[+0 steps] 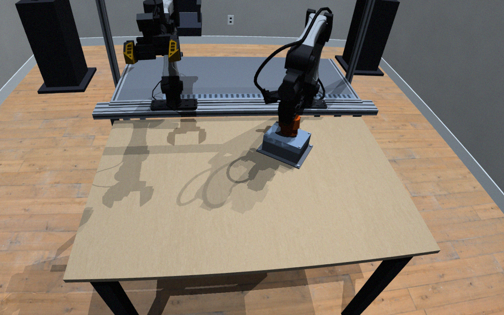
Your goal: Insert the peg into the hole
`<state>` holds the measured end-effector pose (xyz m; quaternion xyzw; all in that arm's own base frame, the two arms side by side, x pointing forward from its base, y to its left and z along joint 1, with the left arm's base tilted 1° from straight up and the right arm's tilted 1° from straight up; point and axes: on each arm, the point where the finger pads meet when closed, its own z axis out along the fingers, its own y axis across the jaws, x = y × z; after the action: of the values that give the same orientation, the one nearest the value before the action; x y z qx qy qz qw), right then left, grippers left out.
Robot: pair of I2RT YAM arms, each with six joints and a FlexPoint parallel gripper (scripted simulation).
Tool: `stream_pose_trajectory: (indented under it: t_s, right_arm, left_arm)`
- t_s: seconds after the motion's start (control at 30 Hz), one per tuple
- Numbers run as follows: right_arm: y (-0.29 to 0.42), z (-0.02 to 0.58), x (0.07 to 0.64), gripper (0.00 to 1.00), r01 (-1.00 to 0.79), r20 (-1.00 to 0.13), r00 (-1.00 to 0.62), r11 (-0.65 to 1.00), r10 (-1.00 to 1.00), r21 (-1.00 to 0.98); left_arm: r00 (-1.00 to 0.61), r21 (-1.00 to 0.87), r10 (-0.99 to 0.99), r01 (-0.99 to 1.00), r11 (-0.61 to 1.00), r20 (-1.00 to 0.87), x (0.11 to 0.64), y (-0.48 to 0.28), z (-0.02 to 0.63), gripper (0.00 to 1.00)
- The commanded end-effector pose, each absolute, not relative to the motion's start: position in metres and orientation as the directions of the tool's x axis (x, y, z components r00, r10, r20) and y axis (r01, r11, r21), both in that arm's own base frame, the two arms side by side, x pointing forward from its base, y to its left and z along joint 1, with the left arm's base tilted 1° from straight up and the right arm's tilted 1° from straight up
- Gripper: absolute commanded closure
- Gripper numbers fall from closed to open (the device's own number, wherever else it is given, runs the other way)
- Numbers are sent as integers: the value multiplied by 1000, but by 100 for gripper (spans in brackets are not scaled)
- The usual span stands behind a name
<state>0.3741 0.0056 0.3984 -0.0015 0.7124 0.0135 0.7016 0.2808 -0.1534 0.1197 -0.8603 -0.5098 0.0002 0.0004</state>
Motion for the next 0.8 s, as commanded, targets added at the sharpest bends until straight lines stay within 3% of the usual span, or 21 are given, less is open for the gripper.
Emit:
stream_pose_trajectory:
  t_s: [0.0, 0.53, 0.57, 0.6, 0.7, 0.77]
  right_arm:
    - [7, 405, 372, 0, -27, -1000, 2, 1000, 15, 15]
    - [7, 405, 372, 0, -27, -1000, 2, 1000, 15, 15]
    - [7, 405, 372, 0, -27, -1000, 2, 1000, 15, 15]
    - [7, 405, 372, 0, -27, -1000, 3, 1000, 15, 15]
    - [7, 406, 372, 0, -27, -1000, 4, 1000, 15, 15]
    - [7, 407, 372, 0, -27, -1000, 6, 1000, 15, 15]
  left_arm:
    - [483, 16, 876, 876, -483, -1, 282, -156, 124, 97]
    - [483, 16, 876, 876, -483, -1, 282, -156, 124, 97]
    - [483, 38, 875, 875, -483, -1, 284, -157, 130, 86]
    - [483, 38, 875, 875, -483, -1, 284, -157, 130, 97]
    - [484, 78, 875, 873, -482, -1, 288, -159, 140, 100]
    - [485, 72, 875, 872, -484, -1, 286, -159, 141, 78]
